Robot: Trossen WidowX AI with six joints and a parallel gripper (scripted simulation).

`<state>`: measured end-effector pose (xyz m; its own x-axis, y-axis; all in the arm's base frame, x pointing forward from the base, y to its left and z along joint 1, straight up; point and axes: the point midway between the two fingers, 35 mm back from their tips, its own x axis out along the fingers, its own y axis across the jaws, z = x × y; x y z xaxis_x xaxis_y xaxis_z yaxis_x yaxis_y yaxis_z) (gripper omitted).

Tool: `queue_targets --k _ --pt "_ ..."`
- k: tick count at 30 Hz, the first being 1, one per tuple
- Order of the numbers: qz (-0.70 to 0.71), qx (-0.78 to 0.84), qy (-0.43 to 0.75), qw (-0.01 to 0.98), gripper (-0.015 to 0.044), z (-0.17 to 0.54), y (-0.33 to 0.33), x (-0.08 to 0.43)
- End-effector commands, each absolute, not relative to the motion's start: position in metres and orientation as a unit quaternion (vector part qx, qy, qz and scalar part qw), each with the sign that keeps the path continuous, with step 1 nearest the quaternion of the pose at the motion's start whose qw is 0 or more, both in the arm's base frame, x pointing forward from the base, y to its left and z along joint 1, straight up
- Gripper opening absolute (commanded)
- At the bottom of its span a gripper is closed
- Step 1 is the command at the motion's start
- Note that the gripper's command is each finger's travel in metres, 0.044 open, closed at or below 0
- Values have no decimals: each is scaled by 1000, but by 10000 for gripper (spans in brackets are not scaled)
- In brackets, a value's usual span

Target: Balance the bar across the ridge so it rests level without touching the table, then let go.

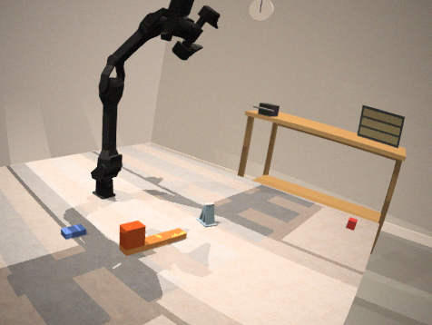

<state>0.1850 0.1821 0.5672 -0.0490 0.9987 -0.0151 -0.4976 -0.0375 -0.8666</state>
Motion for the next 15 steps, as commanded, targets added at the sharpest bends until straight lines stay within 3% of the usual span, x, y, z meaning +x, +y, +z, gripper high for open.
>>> queue_targets --k 1,4,15 --pt "628 -351 -356 596 374 566 182 187" --pt "612 -360 -321 627 315 553 180 212" --pt "535 -408 -133 728 315 472 145 317"
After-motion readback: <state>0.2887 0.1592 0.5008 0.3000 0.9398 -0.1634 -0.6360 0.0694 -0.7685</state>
